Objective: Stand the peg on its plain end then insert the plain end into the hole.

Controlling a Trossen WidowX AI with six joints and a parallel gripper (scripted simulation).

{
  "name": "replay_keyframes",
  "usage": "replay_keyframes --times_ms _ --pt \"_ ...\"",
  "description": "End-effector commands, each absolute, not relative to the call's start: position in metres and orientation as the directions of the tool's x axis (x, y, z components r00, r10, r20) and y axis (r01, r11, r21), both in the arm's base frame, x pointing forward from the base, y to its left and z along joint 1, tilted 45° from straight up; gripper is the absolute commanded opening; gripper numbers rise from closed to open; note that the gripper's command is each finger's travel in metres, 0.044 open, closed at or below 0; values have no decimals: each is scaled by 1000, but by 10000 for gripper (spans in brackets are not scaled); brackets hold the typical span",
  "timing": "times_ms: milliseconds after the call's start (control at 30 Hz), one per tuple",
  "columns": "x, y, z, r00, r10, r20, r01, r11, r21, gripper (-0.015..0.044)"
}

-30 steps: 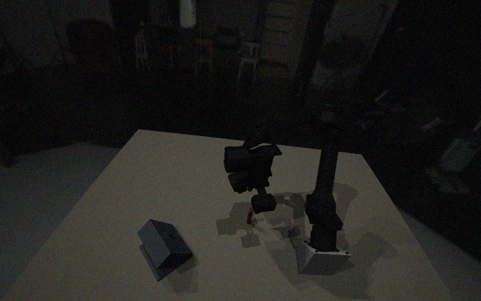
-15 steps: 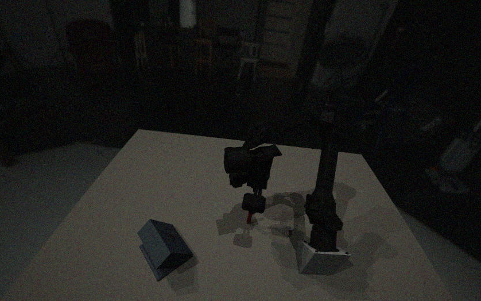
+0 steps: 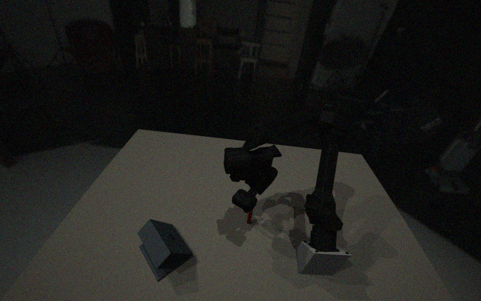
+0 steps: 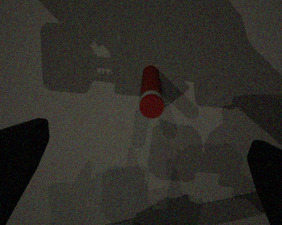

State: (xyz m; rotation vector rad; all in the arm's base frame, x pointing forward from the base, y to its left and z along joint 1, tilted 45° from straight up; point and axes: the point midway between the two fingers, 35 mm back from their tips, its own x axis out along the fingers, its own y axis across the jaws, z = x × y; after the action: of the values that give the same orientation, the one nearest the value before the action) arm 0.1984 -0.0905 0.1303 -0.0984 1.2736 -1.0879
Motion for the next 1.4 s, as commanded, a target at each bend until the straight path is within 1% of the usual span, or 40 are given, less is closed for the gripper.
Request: replay_keyframes --times_ms 0,367,700,1033,1367 --pt "199 -91 130 -101 -697 -710 665 483 -570 440" --pt "198 -93 129 -101 -697 -710 844 318 -433 440" --pt "198 -94 128 -101 -697 -710 950 145 -278 440" --pt "198 -95 127 -101 -698 -709 994 -37 -105 440" --pt "198 -96 126 -101 -698 -709 974 -216 74 440"
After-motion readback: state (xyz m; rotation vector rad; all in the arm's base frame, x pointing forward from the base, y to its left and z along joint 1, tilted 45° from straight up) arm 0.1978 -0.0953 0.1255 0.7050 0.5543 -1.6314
